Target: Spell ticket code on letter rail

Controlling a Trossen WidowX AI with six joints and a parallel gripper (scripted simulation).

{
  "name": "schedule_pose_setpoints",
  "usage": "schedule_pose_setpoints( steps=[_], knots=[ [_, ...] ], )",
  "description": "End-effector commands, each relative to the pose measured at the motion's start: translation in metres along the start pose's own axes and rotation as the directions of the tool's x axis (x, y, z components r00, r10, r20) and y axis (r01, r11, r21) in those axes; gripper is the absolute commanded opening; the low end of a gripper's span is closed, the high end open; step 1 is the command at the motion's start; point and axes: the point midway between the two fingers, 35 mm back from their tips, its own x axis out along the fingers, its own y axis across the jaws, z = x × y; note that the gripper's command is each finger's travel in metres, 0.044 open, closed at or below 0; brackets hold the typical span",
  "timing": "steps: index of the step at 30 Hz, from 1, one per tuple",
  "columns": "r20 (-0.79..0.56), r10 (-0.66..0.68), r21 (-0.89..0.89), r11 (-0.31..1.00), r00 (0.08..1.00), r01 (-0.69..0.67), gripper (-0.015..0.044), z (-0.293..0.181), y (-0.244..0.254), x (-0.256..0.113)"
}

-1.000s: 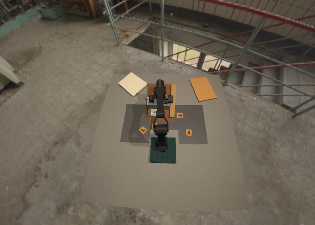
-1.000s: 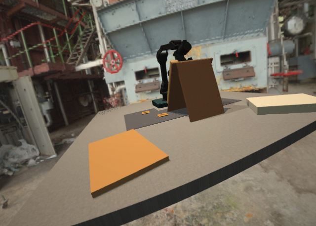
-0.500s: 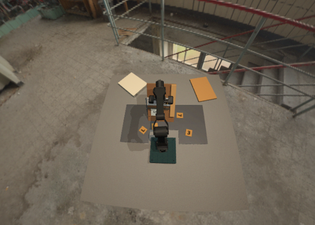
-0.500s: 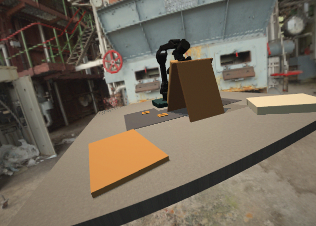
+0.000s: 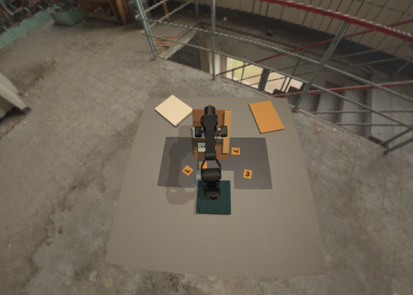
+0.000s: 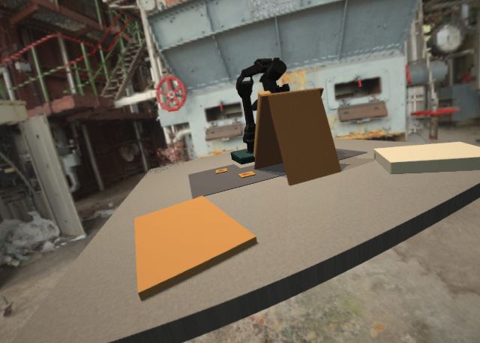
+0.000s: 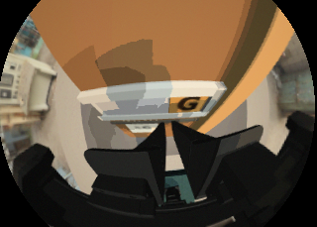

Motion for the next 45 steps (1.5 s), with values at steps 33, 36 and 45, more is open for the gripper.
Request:
schedule_pose_setpoints(
  steps=[33,36,45],
  knots=[
    [0.409,0.247,-0.897,-0.067,0.879,0.436,0.0440,-0.058,0.013,-0.141],
    [0.409,0.247,-0.897,-0.067,0.879,0.436,0.0440,-0.058,0.013,-0.141],
    [0.409,0.247,-0.897,-0.067,0.879,0.436,0.0440,-0.058,0.013,-0.141]
  ],
)
